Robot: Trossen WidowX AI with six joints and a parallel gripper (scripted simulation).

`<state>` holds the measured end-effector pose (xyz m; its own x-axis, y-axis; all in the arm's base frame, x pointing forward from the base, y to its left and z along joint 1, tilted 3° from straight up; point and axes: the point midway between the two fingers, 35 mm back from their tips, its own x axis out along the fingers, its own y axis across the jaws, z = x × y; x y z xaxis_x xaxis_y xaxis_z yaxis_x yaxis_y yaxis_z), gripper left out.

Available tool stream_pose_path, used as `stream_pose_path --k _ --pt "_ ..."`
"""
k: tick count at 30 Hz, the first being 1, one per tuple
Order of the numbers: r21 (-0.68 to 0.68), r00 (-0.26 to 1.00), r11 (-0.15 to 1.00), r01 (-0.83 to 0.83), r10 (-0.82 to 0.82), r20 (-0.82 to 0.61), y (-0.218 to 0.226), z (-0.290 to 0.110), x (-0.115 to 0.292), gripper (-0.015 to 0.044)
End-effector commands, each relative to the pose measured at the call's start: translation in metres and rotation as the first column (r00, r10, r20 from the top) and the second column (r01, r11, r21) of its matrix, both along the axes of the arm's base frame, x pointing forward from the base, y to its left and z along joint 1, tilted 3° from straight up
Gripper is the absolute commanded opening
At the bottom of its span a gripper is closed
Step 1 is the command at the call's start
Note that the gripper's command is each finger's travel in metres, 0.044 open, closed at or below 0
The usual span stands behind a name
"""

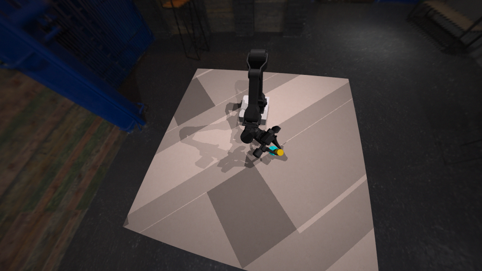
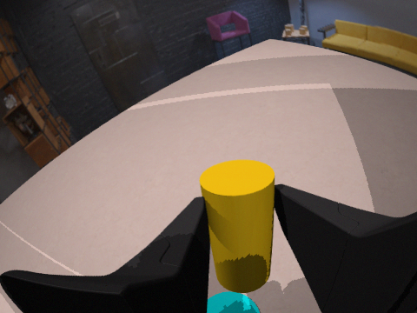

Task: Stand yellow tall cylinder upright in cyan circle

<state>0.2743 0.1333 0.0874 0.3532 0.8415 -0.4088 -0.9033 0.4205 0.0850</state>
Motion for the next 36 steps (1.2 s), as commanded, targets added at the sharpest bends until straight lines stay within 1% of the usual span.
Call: stream_pose_path --k 1,36 --pt "0.021 1.0 1.0 -0.004 0.004 0.005 -0.001 -0.001 -0.004 0.0105" --pt "0.161 0.987 0.985 -0.063 0.038 0.155 -0.015 0.01 -0.027 0.0105"
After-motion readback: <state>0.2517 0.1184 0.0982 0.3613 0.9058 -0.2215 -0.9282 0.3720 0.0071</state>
